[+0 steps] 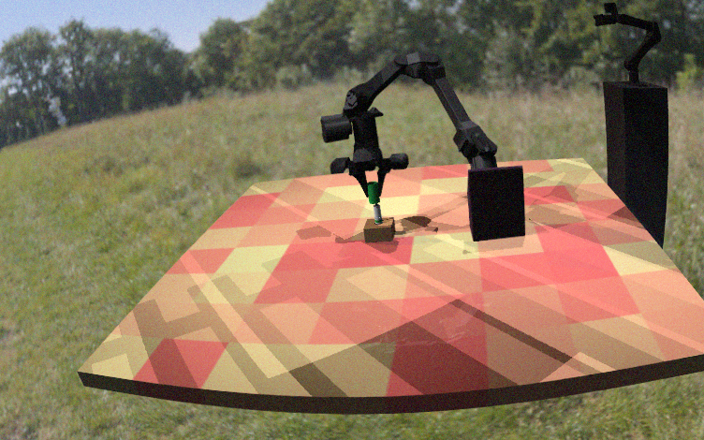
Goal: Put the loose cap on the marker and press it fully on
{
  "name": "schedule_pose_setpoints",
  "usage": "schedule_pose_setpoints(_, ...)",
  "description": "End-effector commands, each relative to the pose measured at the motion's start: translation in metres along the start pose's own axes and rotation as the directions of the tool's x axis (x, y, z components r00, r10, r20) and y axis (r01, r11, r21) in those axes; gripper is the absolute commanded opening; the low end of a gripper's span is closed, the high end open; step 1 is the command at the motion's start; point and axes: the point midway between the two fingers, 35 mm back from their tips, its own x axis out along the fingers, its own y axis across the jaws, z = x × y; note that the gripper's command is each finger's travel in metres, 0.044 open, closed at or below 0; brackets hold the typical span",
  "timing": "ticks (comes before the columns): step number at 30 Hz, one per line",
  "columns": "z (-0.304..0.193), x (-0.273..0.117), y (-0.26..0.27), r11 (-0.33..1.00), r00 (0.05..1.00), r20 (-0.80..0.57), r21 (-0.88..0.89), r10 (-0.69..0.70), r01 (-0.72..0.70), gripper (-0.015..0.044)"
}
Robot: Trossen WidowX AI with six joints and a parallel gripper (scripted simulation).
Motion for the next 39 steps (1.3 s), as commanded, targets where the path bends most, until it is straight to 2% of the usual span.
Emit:
schedule_pose_setpoints(1, 0.0, 0.009, 0.002, 1.0, 1.0, -0.01, -0.01, 0.005, -0.005, 0.0)
schedule_pose_setpoints(39, 0.002, 0.07, 0.004, 1.0, 1.0, -0.013, -0.01, 0.004, -0.004, 0.0)
